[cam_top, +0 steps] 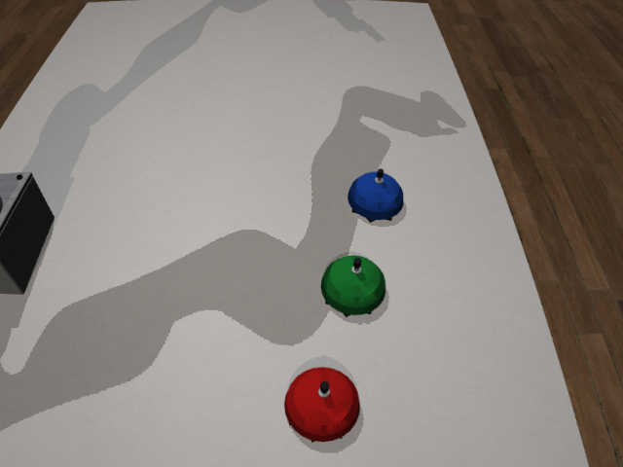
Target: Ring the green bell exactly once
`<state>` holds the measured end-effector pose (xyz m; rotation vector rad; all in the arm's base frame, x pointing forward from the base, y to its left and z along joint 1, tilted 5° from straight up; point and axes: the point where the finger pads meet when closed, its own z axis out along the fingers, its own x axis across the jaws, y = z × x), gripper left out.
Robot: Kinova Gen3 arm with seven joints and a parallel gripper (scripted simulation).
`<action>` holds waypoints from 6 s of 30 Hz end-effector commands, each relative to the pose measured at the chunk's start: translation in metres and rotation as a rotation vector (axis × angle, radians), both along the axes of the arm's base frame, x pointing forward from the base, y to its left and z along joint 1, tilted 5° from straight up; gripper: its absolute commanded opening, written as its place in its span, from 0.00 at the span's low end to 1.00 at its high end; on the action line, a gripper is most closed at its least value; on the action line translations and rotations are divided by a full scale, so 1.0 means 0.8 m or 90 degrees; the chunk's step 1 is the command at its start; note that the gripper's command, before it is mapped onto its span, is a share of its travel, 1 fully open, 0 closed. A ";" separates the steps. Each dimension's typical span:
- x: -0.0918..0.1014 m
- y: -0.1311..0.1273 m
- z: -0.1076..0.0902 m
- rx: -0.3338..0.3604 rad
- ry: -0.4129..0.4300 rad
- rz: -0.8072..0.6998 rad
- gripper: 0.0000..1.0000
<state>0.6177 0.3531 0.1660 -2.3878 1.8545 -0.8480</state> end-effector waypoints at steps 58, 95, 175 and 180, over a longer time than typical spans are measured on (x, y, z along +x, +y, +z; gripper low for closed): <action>-0.146 -0.539 -0.171 0.416 -0.015 -1.352 1.00; -0.146 -0.539 -0.171 0.416 -0.016 -1.353 0.17; -0.147 -0.536 -0.234 0.413 -0.010 -1.352 0.17; -0.148 -0.536 -0.239 0.413 -0.010 -1.352 0.17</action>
